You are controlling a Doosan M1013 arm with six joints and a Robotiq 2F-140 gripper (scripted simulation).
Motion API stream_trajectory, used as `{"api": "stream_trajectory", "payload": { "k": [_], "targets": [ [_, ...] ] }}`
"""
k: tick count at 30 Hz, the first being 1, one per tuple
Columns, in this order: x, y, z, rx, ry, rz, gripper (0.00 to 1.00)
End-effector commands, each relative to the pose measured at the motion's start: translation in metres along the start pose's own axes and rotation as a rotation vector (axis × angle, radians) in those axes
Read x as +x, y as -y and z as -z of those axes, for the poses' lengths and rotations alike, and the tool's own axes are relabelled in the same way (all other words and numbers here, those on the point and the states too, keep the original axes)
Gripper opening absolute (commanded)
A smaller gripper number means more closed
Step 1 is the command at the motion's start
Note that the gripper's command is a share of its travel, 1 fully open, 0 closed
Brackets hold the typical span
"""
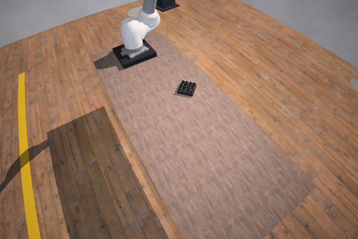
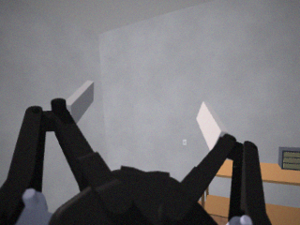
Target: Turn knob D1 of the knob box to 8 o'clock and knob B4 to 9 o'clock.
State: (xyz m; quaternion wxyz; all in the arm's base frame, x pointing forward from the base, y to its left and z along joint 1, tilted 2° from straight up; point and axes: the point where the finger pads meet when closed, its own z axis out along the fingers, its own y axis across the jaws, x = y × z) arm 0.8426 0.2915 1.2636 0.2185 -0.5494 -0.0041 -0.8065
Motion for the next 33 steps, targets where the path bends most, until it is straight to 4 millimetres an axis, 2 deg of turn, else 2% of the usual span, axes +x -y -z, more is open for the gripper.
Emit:
{"api": "stream_trajectory", "payload": {
  "k": [1,19,21,23,32,33],
  "targets": [
    [0.0,0.0,0.0,0.0,0.0,0.0,1.0],
    [-0.002,-0.001,0.0,-0.001,0.003,0.001,1.0],
    [-0.016,-0.007,-0.004,-0.009,0.023,0.009,1.0],
    [-0.045,-0.02,-0.009,-0.024,0.063,0.025,1.0],
    [-0.119,-0.053,-0.018,-0.061,0.168,0.065,1.0],
    [-0.119,-0.053,-0.018,-0.061,0.168,0.065,1.0]
  ]
}}
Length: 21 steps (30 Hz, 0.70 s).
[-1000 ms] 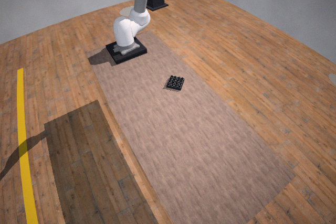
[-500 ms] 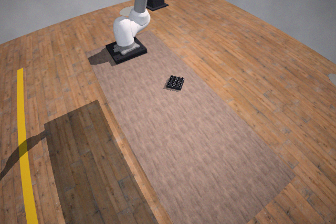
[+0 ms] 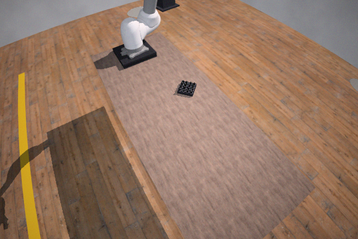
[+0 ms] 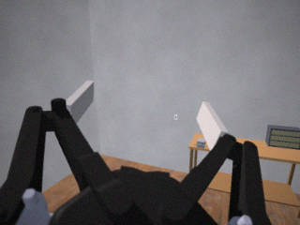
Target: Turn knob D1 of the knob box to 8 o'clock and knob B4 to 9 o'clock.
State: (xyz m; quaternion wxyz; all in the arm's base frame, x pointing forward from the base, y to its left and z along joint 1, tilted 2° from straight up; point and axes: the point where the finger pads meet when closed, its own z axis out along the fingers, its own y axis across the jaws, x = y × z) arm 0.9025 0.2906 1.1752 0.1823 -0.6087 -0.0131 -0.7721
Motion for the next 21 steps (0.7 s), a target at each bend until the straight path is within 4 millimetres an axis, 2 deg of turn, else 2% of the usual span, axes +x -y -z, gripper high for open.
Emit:
{"api": "stream_trajectory", "payload": {
  "k": [1,2,4,16,18,19,21],
  "targets": [
    [-0.023,-0.009,-0.004,-0.01,0.03,0.012,1.0],
    [-0.047,-0.019,-0.009,-0.022,0.065,0.025,1.0],
    [-0.059,-0.024,-0.011,-0.027,0.082,0.031,1.0],
    [-0.163,-0.066,-0.022,-0.071,0.23,0.082,1.0],
    [-0.163,-0.066,-0.022,-0.071,0.23,0.082,1.0],
    [-0.187,-0.077,-0.022,-0.081,0.265,0.094,1.0],
    [-0.2,-0.082,-0.022,-0.085,0.283,0.099,1.0]
  ]
}}
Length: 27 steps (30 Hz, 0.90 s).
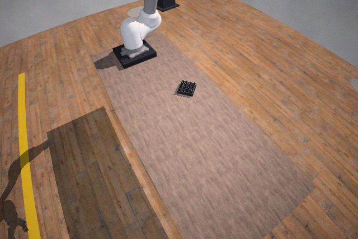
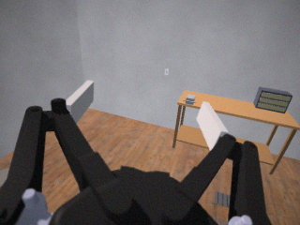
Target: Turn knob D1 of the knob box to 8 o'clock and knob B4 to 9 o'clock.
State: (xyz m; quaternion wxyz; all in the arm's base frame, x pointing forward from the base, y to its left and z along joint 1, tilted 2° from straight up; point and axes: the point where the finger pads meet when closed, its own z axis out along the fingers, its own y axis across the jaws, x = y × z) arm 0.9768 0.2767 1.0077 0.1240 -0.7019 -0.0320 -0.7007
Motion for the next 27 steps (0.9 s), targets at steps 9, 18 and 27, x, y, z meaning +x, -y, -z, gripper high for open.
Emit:
{"api": "stream_trajectory", "payload": {
  "k": [9,18,27],
  "targets": [
    [-0.11,-0.036,-0.022,-0.038,0.156,0.05,1.0],
    [-0.184,-0.061,-0.029,-0.058,0.261,0.081,1.0],
    [-0.264,-0.087,-0.027,-0.077,0.376,0.113,1.0]
  ]
}}
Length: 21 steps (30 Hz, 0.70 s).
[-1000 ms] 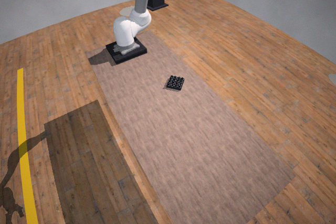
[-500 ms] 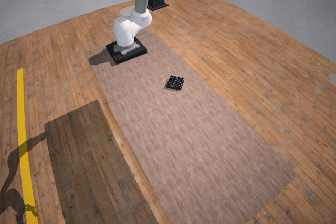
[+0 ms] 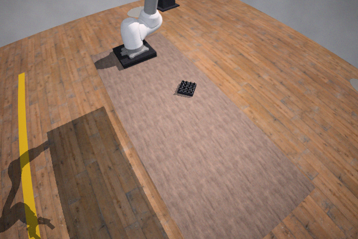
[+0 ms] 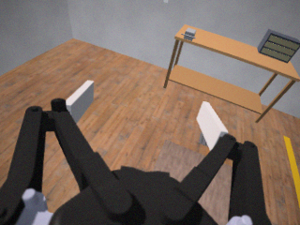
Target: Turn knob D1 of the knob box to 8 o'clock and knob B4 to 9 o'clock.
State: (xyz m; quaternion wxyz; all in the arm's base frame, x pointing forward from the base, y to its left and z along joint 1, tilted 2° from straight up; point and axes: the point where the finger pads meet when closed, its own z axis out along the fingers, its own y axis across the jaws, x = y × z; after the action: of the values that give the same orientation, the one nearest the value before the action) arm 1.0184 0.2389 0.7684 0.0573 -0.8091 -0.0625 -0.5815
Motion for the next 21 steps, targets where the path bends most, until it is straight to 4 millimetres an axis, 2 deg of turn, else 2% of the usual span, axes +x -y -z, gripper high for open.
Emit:
{"api": "stream_trajectory", "payload": {
  "k": [1,2,4,5,7,19,21],
  "targets": [
    [-0.04,-0.009,-0.012,-0.008,0.057,0.016,1.0],
    [-0.049,-0.011,-0.014,-0.01,0.07,0.02,1.0],
    [-0.049,-0.011,-0.014,-0.01,0.07,0.02,1.0],
    [-0.075,-0.017,-0.02,-0.014,0.107,0.03,1.0],
    [-0.088,-0.02,-0.023,-0.016,0.126,0.035,1.0],
    [-0.197,-0.043,-0.038,-0.029,0.281,0.073,1.0],
    [-0.197,-0.043,-0.038,-0.029,0.281,0.073,1.0]
  ]
}}
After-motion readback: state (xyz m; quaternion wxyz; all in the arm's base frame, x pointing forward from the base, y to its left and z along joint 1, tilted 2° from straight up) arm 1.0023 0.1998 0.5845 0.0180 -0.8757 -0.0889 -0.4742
